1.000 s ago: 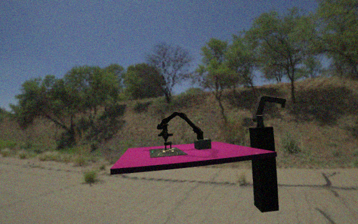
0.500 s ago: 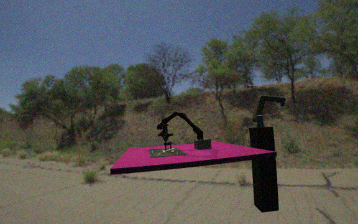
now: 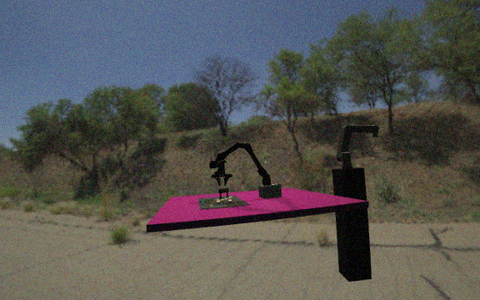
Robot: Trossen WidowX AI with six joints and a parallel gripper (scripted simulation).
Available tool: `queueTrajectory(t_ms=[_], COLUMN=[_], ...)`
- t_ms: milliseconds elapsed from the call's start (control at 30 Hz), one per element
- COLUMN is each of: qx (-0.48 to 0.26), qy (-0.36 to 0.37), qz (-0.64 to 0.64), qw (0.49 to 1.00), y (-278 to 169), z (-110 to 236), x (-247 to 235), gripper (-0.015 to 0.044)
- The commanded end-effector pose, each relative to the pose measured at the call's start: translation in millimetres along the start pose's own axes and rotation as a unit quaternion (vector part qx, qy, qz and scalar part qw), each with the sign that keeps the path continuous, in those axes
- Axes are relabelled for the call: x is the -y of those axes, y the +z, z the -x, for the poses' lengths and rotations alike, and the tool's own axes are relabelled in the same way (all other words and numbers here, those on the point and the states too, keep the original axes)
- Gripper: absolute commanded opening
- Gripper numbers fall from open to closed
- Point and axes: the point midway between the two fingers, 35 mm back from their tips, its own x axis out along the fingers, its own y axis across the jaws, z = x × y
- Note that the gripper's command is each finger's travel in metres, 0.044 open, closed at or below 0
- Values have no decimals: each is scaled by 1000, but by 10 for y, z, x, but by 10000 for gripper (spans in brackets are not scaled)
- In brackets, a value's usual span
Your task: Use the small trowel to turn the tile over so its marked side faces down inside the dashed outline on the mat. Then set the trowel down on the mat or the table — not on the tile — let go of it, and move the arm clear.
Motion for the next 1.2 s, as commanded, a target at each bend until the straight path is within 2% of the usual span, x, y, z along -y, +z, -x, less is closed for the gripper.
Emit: queueTrajectory(t_ms=[0,1033,1167], qx=[-5,-5,-5], qy=[4,4,4], qz=[-11,-11,-11], qw=[1000,1000,1000], y=[-15,-20,-20], z=[-20,-471,-471], x=[-88,-91,-91], gripper=[270,270,165])
